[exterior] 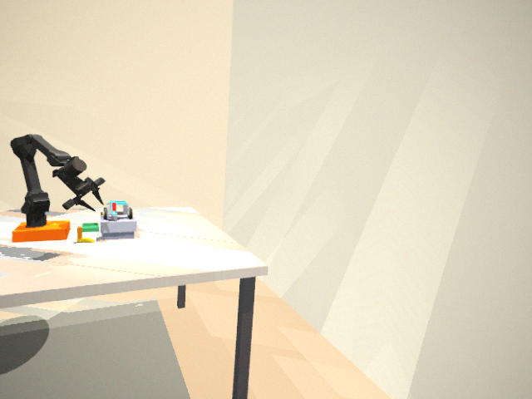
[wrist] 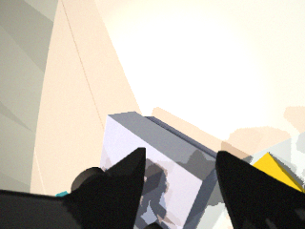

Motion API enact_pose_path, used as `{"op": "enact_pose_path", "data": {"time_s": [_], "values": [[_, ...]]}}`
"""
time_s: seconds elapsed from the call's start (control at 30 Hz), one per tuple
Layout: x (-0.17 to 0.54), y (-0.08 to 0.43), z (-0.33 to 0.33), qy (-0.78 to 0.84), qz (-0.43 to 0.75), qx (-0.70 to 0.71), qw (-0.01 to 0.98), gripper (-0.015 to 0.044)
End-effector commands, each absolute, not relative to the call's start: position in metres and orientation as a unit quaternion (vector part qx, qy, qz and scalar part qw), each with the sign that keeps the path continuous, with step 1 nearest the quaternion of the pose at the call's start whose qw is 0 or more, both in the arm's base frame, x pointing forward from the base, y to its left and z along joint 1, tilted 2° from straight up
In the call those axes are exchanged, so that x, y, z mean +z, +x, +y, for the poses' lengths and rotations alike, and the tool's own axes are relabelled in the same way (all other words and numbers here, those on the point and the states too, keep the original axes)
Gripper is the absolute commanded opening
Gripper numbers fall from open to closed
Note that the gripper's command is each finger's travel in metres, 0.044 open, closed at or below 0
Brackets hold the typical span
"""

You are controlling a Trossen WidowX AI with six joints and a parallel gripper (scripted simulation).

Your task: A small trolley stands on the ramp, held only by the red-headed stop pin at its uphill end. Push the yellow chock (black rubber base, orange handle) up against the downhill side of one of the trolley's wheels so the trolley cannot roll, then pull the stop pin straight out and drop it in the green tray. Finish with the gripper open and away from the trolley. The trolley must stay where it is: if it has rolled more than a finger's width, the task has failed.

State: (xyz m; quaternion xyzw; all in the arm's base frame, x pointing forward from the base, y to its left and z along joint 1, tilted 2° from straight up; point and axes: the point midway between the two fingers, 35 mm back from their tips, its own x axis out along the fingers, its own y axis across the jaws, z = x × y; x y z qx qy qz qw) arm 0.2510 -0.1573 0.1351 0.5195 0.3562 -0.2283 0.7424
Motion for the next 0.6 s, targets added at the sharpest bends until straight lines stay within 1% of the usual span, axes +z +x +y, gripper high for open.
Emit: {"op": "enact_pose_path", "data": {"time_s": [0.0, 0.27, 0.57], "values": [[0.115, 0.232, -0.140, 0.574, 0.417, -0.358, 0.607, 0.0190], [0.111, 0.196, -0.122, 0.555, 0.445, -0.539, 0.450, 0.0190], [0.112, 0.193, -0.121, 0.550, 0.445, -0.554, 0.439, 0.0190]]}}
